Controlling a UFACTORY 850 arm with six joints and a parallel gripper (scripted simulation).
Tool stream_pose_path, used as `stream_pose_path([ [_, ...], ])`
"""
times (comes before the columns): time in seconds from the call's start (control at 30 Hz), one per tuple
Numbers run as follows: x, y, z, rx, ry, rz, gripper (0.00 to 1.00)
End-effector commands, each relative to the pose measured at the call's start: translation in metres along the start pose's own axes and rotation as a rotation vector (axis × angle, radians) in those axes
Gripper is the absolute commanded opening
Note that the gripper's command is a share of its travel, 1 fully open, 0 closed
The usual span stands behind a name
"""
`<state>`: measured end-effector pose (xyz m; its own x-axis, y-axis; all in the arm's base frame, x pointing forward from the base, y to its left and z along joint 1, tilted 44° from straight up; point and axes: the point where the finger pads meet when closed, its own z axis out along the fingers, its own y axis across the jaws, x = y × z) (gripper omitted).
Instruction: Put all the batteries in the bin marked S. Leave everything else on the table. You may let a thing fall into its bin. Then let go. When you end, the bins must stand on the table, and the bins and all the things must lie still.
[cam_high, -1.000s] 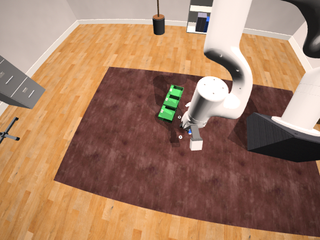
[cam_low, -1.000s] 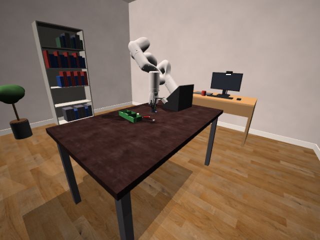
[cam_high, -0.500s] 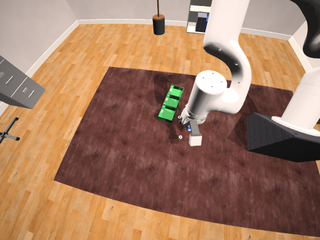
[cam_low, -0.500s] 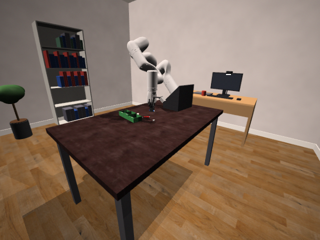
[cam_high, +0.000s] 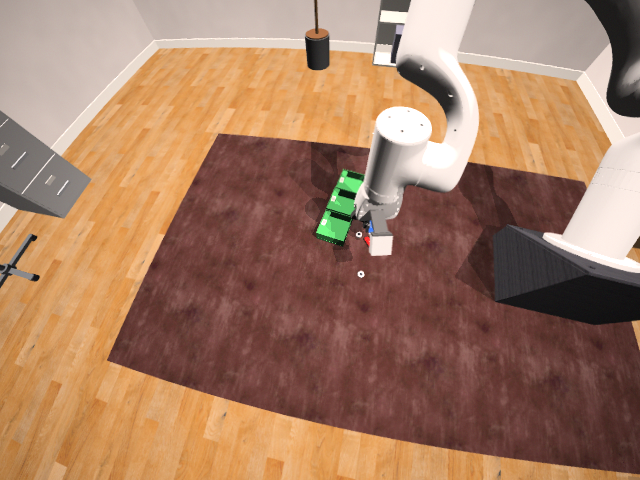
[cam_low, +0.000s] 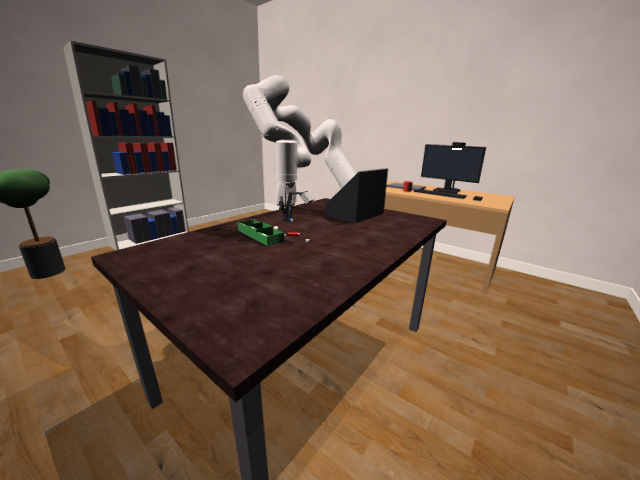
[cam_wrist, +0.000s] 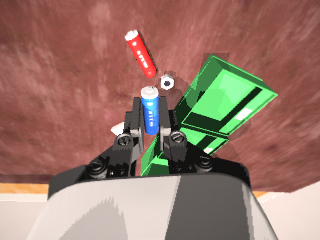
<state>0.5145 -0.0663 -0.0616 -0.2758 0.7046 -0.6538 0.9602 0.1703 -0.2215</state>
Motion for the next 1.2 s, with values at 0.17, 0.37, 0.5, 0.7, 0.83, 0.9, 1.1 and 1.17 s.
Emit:
stream_pose_path([
  [0.17,-0.061,0.007,-0.001,-0.001,0.001,0.000,0.00],
  [0.37,-0.085,0.010,-0.001,-0.001,0.001,0.000,0.00],
  [0.5,-0.102,0.012,-0.001,-0.001,0.001,0.000,0.00],
  [0.7,-0.132,0.015,-0.001,-0.001,0.001,0.192,0.00],
  [0.83,-0.156,0.017,-0.001,0.000,0.002,0.298,0.00],
  [0.9,-0.162,0.018,-0.001,0.000,0.002,0.325,0.00],
  [1.1,-0.186,0.020,-0.001,-0.001,0.001,0.420,0.00],
  [1.17,-0.189,0.021,-0.001,-0.001,0.001,0.420,0.00],
])
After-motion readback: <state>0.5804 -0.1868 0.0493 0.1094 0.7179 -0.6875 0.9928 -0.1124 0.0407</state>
